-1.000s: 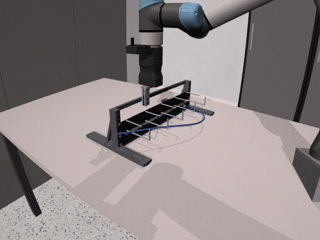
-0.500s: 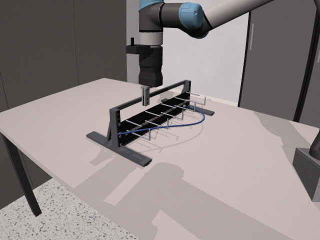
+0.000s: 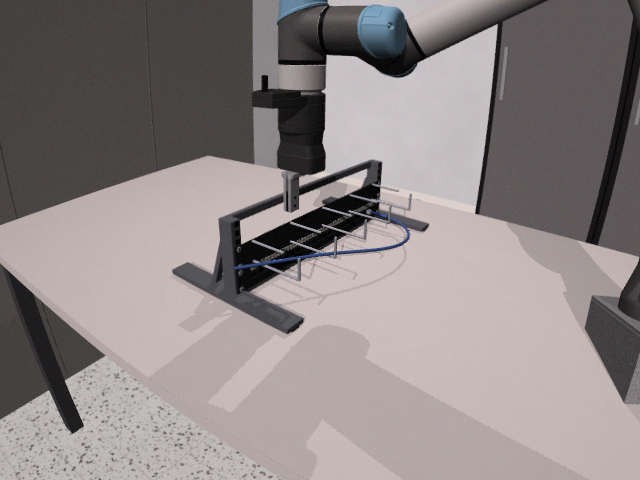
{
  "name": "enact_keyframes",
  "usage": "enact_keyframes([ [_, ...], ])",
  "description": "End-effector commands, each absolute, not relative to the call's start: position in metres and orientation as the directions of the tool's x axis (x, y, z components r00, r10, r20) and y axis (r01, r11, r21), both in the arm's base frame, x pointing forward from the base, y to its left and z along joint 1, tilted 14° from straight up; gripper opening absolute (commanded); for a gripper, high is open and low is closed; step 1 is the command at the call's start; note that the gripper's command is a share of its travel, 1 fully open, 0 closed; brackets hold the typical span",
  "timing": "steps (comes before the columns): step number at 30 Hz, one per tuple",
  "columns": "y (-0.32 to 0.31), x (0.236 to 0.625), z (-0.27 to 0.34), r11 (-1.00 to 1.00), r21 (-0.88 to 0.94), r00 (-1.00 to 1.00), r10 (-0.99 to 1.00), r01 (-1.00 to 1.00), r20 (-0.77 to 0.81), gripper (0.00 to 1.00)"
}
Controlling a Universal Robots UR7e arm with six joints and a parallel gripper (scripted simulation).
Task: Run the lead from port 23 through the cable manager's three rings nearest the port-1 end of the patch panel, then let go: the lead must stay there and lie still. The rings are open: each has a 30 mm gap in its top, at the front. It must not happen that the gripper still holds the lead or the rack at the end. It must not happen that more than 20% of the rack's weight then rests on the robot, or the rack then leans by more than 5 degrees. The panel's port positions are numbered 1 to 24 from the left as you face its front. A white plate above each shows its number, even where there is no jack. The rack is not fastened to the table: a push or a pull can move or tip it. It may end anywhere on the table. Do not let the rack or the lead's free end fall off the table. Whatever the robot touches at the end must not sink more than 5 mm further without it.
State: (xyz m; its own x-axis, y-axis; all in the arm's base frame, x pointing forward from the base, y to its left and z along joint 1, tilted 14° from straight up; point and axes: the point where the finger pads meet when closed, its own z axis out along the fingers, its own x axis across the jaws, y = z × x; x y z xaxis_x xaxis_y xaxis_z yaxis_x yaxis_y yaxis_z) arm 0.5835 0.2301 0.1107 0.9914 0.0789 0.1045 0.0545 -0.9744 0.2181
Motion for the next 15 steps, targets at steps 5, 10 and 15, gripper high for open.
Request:
enact_keyframes([
  [5,0.229,0.584,0.112,-0.974,0.218,0.991,0.079,0.055,0.106,0.0],
  [10,0.201,0.578,0.118,-0.974,0.217,0.991,0.084,0.06,0.104,0.0],
  [15,0.141,0.56,0.131,-0.974,0.215,0.99,0.095,0.072,0.1,0.0],
])
